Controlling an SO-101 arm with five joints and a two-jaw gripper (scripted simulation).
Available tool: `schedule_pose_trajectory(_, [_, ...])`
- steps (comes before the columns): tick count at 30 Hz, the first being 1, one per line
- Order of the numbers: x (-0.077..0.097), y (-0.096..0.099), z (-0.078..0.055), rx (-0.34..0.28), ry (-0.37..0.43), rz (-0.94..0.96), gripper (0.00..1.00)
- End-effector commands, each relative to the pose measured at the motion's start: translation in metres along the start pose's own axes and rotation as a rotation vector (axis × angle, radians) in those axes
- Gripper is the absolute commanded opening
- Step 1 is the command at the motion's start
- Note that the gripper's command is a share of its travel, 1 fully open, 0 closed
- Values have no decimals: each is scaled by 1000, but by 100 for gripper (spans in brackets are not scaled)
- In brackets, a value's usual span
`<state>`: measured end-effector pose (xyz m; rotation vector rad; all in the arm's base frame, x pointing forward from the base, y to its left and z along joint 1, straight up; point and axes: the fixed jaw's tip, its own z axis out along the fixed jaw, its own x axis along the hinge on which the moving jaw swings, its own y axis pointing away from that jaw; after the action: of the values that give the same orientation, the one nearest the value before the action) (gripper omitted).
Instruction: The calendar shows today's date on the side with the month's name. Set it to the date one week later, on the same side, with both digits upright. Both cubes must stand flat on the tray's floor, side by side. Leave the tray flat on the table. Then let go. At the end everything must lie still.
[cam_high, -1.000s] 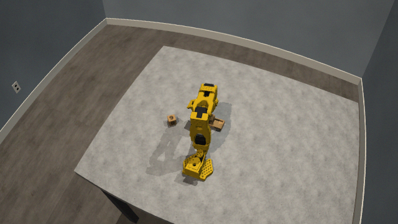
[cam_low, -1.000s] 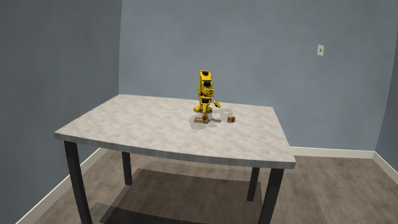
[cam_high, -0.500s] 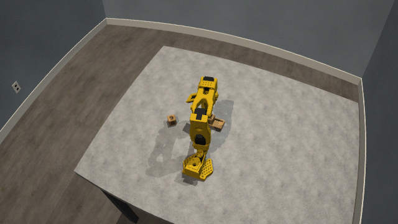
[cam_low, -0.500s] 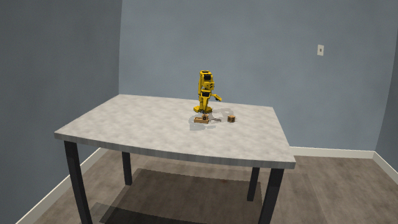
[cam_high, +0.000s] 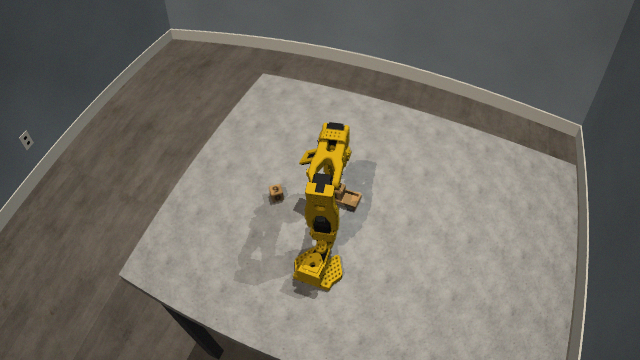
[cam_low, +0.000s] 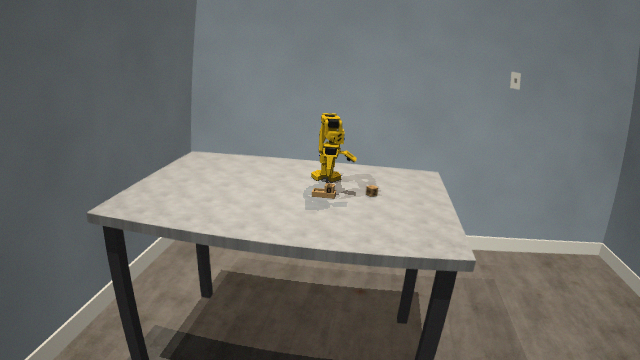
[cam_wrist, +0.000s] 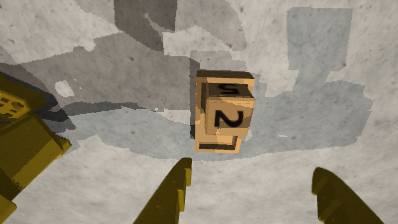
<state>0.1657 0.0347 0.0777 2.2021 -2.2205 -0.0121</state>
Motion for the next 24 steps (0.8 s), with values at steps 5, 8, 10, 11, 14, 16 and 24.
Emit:
schedule_pose_trajectory(5, [0, -6, -9, 59, -14, 0, 36])
schedule_pose_trajectory(8, [0, -6, -11, 69, -15, 0, 36])
schedule_pose_trajectory(10, [0, -6, -14, 88, -19, 0, 36])
schedule_pose_trajectory(11, [0, -7, -16, 102, -22, 0, 36])
schedule_pose_trajectory(14, [0, -8, -25, 162, -34, 0, 36])
schedule_pose_trajectory(16, [0, -8, -33, 215, -45, 0, 35])
schedule_pose_trajectory(24, [0, -7, -60, 394, -81, 0, 35])
